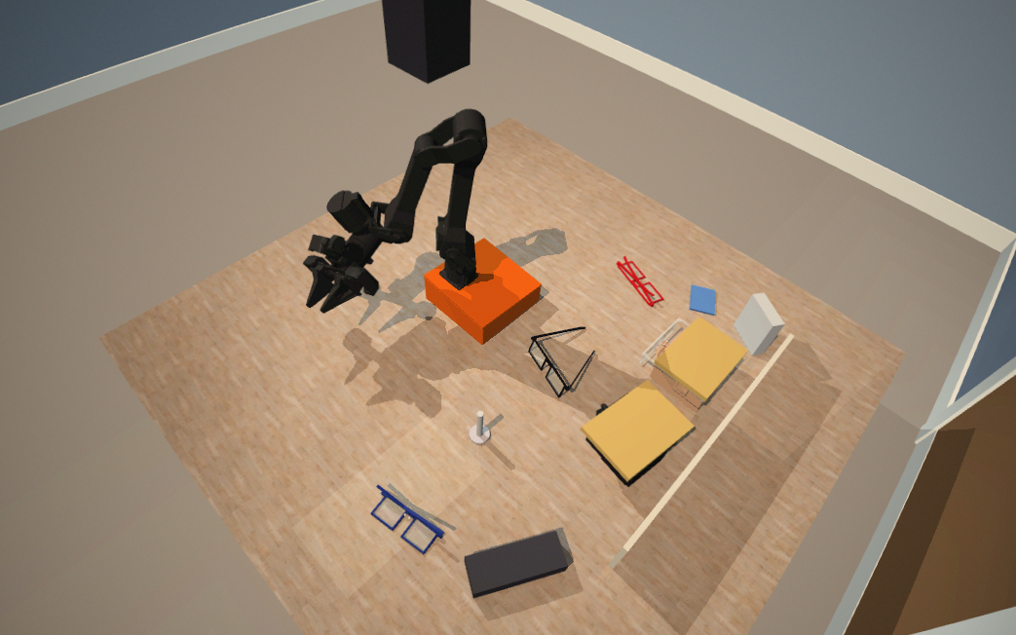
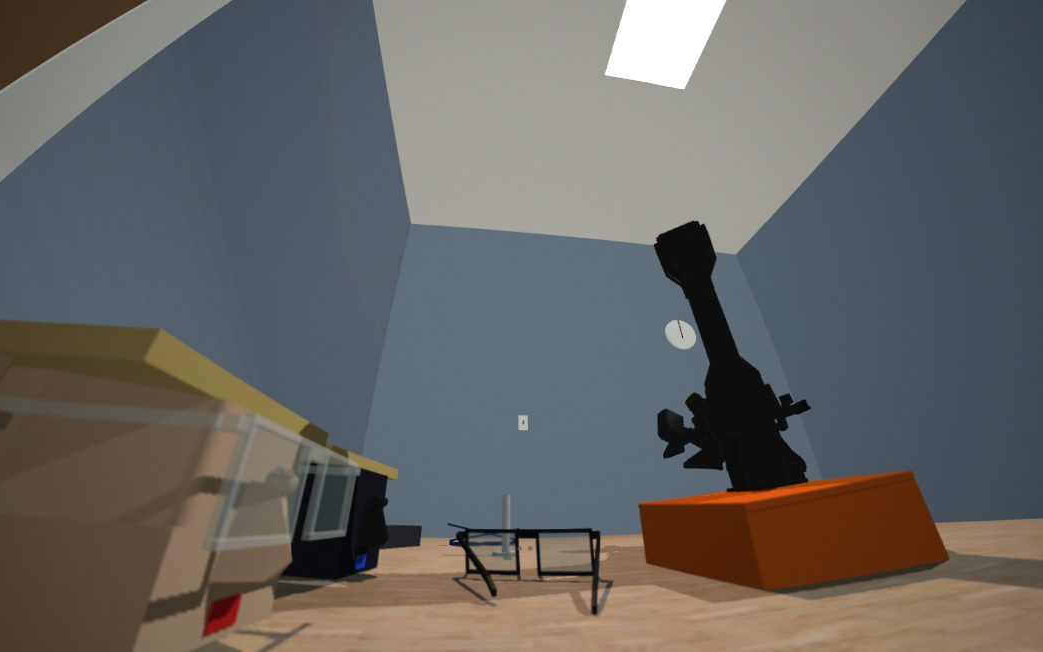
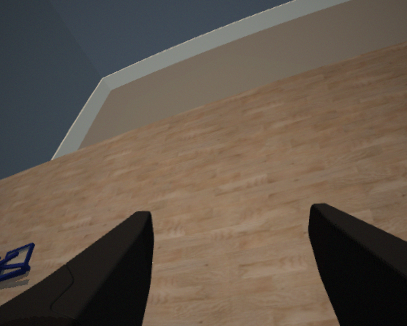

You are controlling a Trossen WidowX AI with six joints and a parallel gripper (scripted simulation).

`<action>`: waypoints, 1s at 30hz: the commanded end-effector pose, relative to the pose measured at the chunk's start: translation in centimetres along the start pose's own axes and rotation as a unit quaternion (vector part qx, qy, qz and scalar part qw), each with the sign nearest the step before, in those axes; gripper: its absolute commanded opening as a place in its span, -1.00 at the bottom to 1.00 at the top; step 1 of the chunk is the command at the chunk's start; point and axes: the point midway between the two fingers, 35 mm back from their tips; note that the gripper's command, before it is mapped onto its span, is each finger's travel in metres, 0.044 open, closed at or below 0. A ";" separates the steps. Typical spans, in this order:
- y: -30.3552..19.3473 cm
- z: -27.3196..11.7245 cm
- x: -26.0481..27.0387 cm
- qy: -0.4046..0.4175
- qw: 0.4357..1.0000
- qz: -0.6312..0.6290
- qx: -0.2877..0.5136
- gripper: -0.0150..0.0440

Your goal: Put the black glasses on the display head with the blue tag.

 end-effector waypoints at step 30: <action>-27.2 -3.6 24.8 0.052 0.777 -0.271 0.566 0.19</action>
Point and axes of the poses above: the point midway between the two fingers, 35 mm back from their tips, its own z axis out along the fingers, its own x axis across the jaws, y = z × x, and after that the axes turned 12 degrees about z, right-handed
